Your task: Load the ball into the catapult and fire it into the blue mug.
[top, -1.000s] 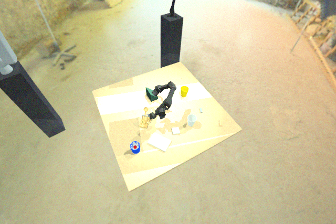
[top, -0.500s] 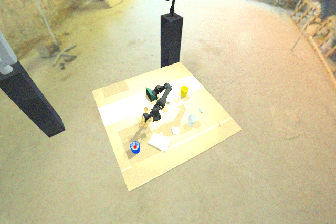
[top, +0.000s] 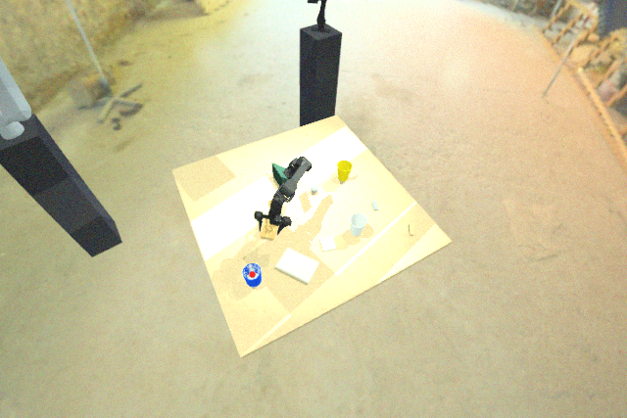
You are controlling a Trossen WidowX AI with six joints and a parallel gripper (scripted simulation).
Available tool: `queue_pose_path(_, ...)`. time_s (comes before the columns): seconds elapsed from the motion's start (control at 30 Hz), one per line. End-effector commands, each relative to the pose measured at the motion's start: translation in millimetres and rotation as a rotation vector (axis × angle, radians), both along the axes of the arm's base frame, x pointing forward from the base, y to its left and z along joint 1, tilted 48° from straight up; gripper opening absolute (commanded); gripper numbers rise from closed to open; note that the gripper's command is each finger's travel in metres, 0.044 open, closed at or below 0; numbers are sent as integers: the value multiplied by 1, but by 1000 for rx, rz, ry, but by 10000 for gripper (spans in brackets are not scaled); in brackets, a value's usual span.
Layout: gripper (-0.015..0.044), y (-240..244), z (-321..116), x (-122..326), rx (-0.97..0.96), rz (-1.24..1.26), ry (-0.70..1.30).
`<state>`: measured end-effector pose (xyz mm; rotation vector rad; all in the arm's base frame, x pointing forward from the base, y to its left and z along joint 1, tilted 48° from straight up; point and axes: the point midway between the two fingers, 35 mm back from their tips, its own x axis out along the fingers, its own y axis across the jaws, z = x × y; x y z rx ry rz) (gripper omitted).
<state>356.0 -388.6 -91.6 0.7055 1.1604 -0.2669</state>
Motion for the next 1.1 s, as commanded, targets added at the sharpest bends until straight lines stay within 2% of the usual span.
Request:
queue_pose_path(0.0,440,-19,-6,0,31,-120,-47)
queue_pose_path(0.43,440,-84,-20,-11,123,-467,-208)
queue_pose_path(1.07,440,-84,-20,-11,124,-471,-211)
